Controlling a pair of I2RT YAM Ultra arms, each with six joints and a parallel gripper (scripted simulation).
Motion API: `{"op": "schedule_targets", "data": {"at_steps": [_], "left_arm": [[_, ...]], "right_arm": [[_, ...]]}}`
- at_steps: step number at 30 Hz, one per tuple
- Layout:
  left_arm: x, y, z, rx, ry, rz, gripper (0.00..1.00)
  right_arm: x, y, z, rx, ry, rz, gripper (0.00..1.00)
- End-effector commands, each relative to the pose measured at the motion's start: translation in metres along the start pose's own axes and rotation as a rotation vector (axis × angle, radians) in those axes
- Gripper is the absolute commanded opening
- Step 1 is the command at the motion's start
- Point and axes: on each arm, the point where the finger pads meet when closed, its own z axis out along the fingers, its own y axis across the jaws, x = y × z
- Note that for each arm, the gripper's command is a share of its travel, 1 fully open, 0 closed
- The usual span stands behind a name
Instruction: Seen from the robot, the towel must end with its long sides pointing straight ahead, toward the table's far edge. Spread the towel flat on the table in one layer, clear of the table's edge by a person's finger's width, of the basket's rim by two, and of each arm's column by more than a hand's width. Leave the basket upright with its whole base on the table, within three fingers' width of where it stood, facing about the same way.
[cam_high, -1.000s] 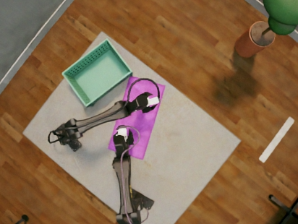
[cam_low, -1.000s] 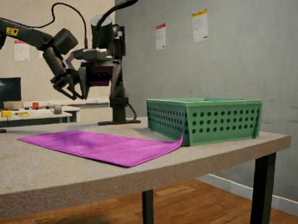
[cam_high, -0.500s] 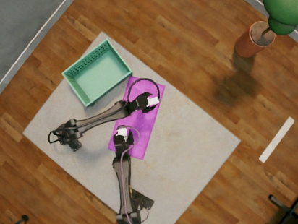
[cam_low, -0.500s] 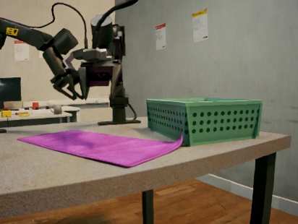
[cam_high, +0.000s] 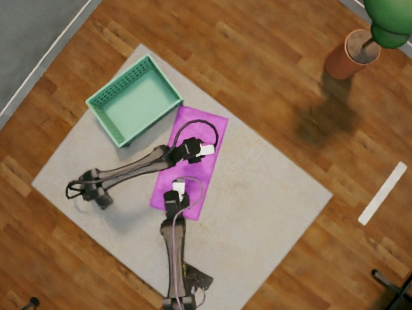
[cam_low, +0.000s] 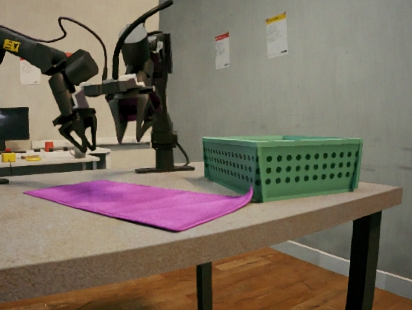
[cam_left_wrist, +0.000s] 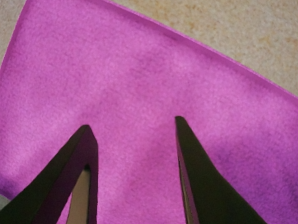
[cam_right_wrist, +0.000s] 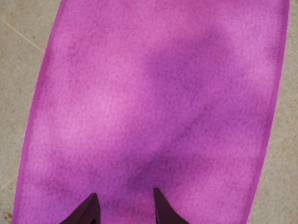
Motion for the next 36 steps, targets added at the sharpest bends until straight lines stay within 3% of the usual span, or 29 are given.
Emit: {"op": "schedule_targets", "data": {"at_steps": [1,13,19,21,23,28,36], "left_arm": [[0.03,-0.025,-0.02,0.059,0.102,0.123,0.34],[0.094,-0.066,-0.051,0.132,0.317,0.367,0.34],[0.132,-0.092,-0.069,0.186,0.445,0.513,0.34],[0.145,-0.101,-0.075,0.2,0.479,0.552,0.34],[0.158,-0.109,-0.081,0.2,0.479,0.552,0.34],[0.171,-0.124,-0.087,0.193,0.454,0.536,0.34],[0.223,-0.159,-0.111,0.196,0.454,0.535,0.34]], "right_arm": [[0.025,-0.016,-0.016,0.013,0.067,0.117,0.34],[0.1,-0.052,-0.017,0.058,0.286,0.345,0.34],[0.138,-0.075,-0.015,0.055,0.26,0.329,0.34],[0.139,-0.076,-0.015,0.055,0.26,0.329,0.34],[0.122,-0.074,-0.02,0.051,0.218,0.317,0.34],[0.122,-0.073,-0.02,0.05,0.218,0.314,0.34],[0.122,-0.074,-0.02,0.052,0.218,0.315,0.34]]}}
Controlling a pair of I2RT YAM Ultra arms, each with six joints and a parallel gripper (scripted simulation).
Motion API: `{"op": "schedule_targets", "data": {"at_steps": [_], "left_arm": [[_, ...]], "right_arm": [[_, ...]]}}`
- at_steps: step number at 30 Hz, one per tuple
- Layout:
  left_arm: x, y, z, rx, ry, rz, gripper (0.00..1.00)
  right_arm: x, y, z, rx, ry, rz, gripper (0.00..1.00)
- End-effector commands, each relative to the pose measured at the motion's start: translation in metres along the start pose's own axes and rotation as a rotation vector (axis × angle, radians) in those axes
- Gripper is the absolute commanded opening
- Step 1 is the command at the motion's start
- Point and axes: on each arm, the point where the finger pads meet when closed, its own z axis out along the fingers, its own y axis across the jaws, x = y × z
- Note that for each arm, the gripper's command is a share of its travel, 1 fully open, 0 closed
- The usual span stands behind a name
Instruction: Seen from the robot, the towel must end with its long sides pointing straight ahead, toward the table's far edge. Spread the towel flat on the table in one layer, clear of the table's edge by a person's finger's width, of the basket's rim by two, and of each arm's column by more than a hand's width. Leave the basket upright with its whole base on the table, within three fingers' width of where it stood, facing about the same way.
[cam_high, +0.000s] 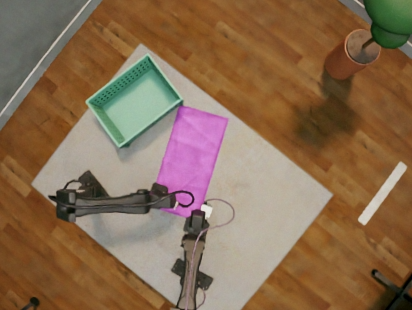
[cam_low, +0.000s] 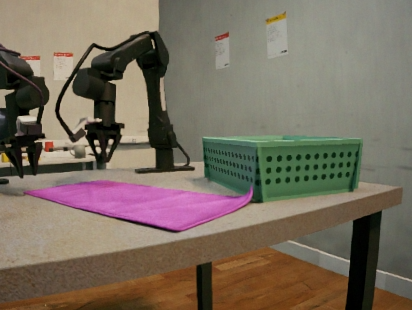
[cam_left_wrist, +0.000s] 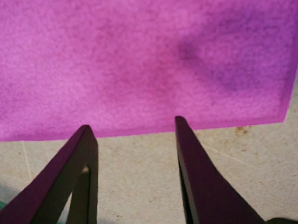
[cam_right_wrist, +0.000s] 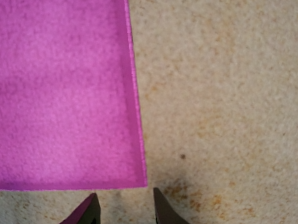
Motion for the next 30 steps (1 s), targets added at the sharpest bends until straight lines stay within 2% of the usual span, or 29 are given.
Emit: {"op": "schedule_targets", "data": {"at_steps": [1,6,8,12,21,22,25,26,27,29,30], "left_arm": [[0.005,-0.021,-0.001,-0.029,-0.037,-0.04,0.34],[0.021,-0.059,0.003,-0.027,-0.037,-0.04,0.34],[0.021,-0.059,0.003,-0.027,-0.037,-0.04,0.34],[0.032,-0.085,0.006,-0.025,-0.038,-0.04,0.34],[0.03,-0.083,0.006,-0.018,-0.028,-0.042,0.34],[0.027,-0.083,0.015,-0.025,-0.021,-0.046,0.34],[0.027,-0.083,0.015,-0.025,-0.021,-0.046,0.34],[0.028,-0.083,0.009,-0.018,-0.028,-0.042,0.34],[0.036,-0.084,0.027,-0.025,-0.001,-0.044,0.34],[0.036,-0.084,0.027,-0.025,-0.001,-0.044,0.34],[0.039,-0.08,0.037,-0.026,0.0,-0.057,0.34]], "right_arm": [[-0.021,0.008,-0.016,-0.026,-0.088,-0.017,0.34],[-0.021,0.008,-0.016,-0.026,-0.088,-0.017,0.34],[-0.021,0.008,-0.016,-0.026,-0.088,-0.017,0.34],[-0.021,0.008,-0.016,-0.026,-0.088,-0.017,0.34],[-0.021,0.008,-0.016,-0.026,-0.088,-0.017,0.34],[-0.018,0.011,-0.003,-0.016,-0.052,-0.009,0.34],[-0.018,0.011,-0.003,-0.016,-0.052,-0.009,0.34],[-0.022,0.01,-0.012,-0.023,-0.088,-0.005,0.34],[-0.002,0.004,0.015,-0.006,-0.011,0.002,0.34],[-0.002,0.004,0.015,-0.006,-0.011,0.0,0.34],[-0.001,-0.002,0.024,-0.009,-0.011,-0.001,0.34]]}}
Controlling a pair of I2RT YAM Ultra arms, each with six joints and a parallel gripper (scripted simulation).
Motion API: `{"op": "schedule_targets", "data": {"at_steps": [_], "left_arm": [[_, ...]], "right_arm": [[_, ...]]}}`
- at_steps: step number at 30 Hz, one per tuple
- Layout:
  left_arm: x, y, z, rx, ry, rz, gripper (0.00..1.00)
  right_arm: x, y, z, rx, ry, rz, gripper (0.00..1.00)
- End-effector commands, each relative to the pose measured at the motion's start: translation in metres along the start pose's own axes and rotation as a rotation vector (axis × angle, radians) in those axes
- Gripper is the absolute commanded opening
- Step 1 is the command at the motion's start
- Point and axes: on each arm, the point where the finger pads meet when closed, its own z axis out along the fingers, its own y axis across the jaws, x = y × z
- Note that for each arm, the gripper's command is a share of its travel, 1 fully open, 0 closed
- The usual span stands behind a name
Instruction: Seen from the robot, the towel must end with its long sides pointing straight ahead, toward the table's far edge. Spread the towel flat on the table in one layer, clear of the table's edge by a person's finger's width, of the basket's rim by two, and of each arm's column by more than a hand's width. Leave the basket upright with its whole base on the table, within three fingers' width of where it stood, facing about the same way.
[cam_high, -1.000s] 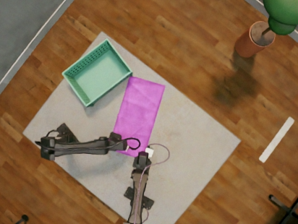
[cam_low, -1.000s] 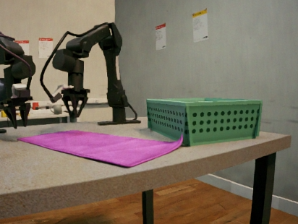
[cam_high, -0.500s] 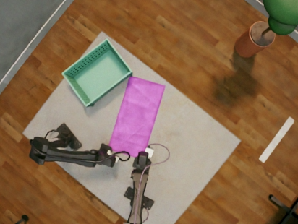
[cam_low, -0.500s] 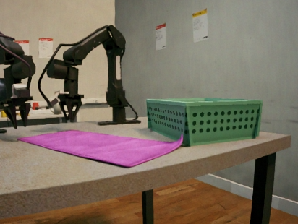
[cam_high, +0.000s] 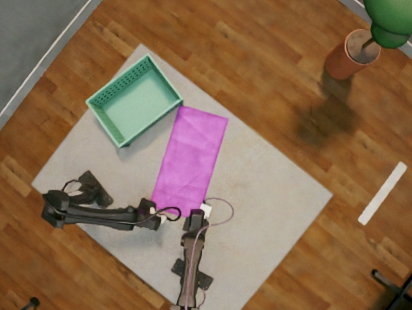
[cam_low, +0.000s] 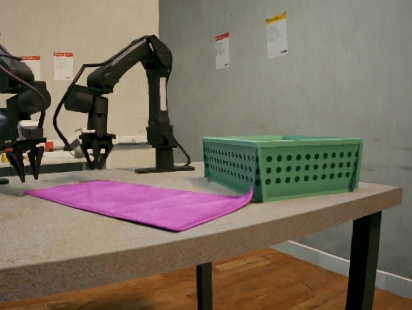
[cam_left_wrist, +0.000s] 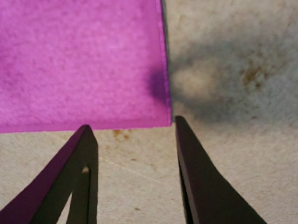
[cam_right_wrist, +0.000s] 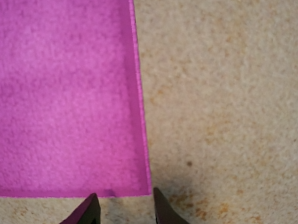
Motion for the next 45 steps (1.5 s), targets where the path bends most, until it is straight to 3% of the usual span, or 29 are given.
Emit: {"op": "schedule_targets", "data": {"at_steps": [1,6,7,8,17,19,20,30,31,33,34,36,37,39,40,45], "left_arm": [[0.008,0.005,0.018,-0.015,0.02,-0.02,0.34],[0.014,0.003,0.039,-0.014,0.021,-0.017,0.34],[0.014,0.003,0.039,-0.014,0.021,-0.017,0.34],[0.014,0.003,0.039,-0.014,0.02,-0.015,0.34],[-0.006,-0.003,0.034,-0.007,-0.024,-0.009,0.34],[-0.006,-0.003,0.034,-0.007,-0.024,-0.009,0.34],[0.009,-0.004,0.043,-0.006,0.013,-0.006,0.34],[0.01,-0.004,0.044,-0.006,0.015,-0.006,0.34],[0.01,-0.004,0.044,-0.006,0.015,-0.006,0.27],[0.01,-0.005,0.044,0.002,0.015,-0.006,0.27],[0.012,0.001,0.046,0.003,0.02,-0.007,0.19],[0.012,0.001,0.046,0.003,0.02,-0.006,0.19],[0.013,0.004,0.046,0.003,0.02,-0.007,0.11],[0.014,0.004,0.046,0.003,0.025,-0.007,0.11],[0.019,0.006,0.045,0.005,0.042,-0.006,0.02],[0.019,0.01,0.045,-0.006,0.043,-0.005,0.01]], "right_arm": [[-0.002,-0.005,0.014,-0.006,-0.012,0.004,0.34],[0.003,-0.008,0.033,-0.008,-0.011,0.003,0.34],[0.003,-0.006,0.033,-0.009,-0.011,-0.004,0.34],[-0.017,-0.002,0.018,-0.019,-0.075,-0.008,0.34],[-0.015,0.003,0.03,-0.011,-0.054,-0.003,0.34],[-0.015,0.003,0.03,-0.011,-0.053,-0.004,0.34],[-0.016,0.012,0.033,-0.005,-0.055,-0.003,0.34],[-0.006,0.012,0.038,-0.016,-0.027,-0.002,0.34],[-0.006,0.012,0.038,-0.016,-0.027,-0.002,0.34],[-0.006,0.012,0.038,-0.016,-0.027,-0.003,0.34],[-0.006,0.012,0.038,-0.016,-0.027,-0.004,0.24],[-0.006,0.011,0.038,-0.014,-0.028,-0.003,0.24],[0.003,0.011,0.042,-0.003,-0.011,-0.001,0.15],[0.003,0.01,0.042,0.005,-0.013,-0.001,0.15],[0.004,0.013,0.042,0.006,-0.014,-0.001,0.05],[0.006,0.015,0.042,0.006,-0.014,-0.001,0.0]]}}
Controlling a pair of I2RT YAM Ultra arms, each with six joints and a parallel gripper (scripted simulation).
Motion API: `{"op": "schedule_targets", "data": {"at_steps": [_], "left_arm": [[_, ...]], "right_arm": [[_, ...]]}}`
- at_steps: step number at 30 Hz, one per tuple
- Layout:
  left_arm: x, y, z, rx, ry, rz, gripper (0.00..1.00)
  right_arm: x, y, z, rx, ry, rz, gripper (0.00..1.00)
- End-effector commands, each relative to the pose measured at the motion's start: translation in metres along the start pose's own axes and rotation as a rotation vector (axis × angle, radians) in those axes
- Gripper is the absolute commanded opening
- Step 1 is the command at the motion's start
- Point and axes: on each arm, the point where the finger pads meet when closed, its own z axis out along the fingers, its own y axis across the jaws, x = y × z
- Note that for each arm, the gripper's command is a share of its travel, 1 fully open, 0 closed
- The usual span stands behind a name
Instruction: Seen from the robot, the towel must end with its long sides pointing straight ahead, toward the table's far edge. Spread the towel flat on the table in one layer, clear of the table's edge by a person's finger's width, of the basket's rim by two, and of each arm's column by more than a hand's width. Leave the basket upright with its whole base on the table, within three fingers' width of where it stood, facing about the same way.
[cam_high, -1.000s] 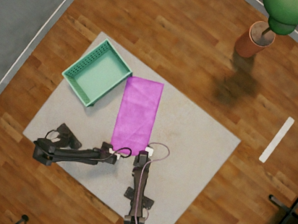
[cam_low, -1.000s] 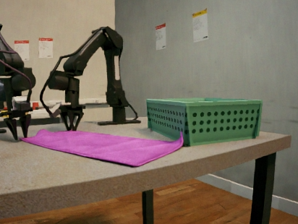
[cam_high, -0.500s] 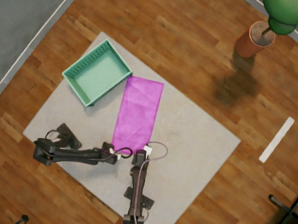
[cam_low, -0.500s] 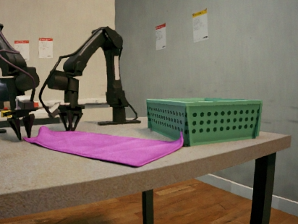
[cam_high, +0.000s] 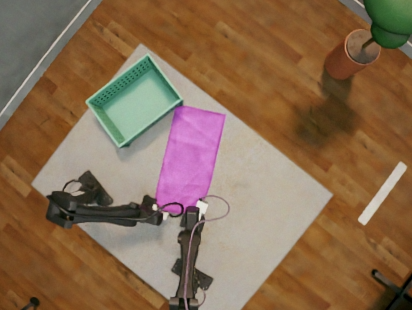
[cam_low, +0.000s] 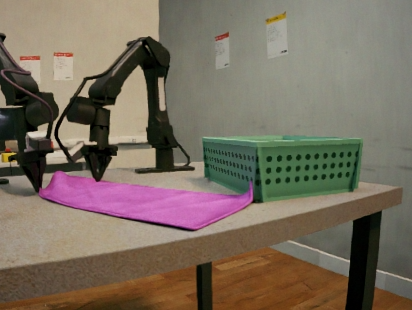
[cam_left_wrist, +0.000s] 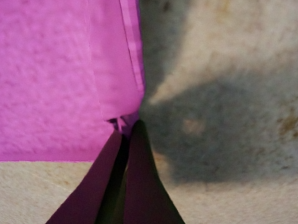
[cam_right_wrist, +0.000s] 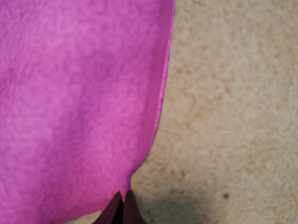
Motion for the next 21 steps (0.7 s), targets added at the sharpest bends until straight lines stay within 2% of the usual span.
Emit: {"op": "schedule_targets", "data": {"at_steps": [1,5,6,8,9,11,12,14,15,19,21], "left_arm": [[0.017,0.004,0.011,-0.004,0.061,0.006,0.01],[0.017,0.005,0.011,-0.008,0.062,0.006,0.0],[0.015,-0.009,0.007,0.018,0.058,0.009,0.0],[0.015,-0.009,0.007,0.018,0.058,0.009,0.0],[-0.001,-0.004,0.0,0.025,0.021,-0.008,0.0],[0.008,-0.005,0.004,0.026,0.044,-0.008,0.0],[-0.009,-0.01,-0.021,0.035,-0.016,0.002,0.0],[-0.009,-0.01,-0.021,0.035,-0.016,0.002,0.0],[-0.012,-0.009,-0.042,0.044,-0.016,-0.004,0.0],[-0.012,-0.008,-0.042,0.044,-0.016,-0.006,0.0],[-0.008,-0.009,-0.032,0.045,0.021,-0.005,0.0]], "right_arm": [[0.011,-0.001,0.012,0.016,0.026,0.005,0.0],[0.012,0.001,0.012,0.01,0.028,0.005,0.0],[0.009,-0.011,0.0,0.024,0.007,0.008,0.0],[0.011,-0.012,0.005,0.028,0.025,0.009,0.0],[0.016,-0.01,0.007,0.041,0.045,-0.005,0.0],[0.016,-0.01,0.007,0.041,0.045,-0.005,0.0],[0.015,-0.014,-0.003,0.045,0.016,0.003,0.0],[0.015,-0.014,-0.003,0.045,0.016,0.003,0.0],[0.001,-0.006,-0.034,0.042,-0.025,-0.012,0.0],[0.001,-0.006,-0.033,0.042,-0.025,-0.012,0.0],[0.001,-0.006,-0.033,0.042,-0.025,-0.012,0.0]]}}
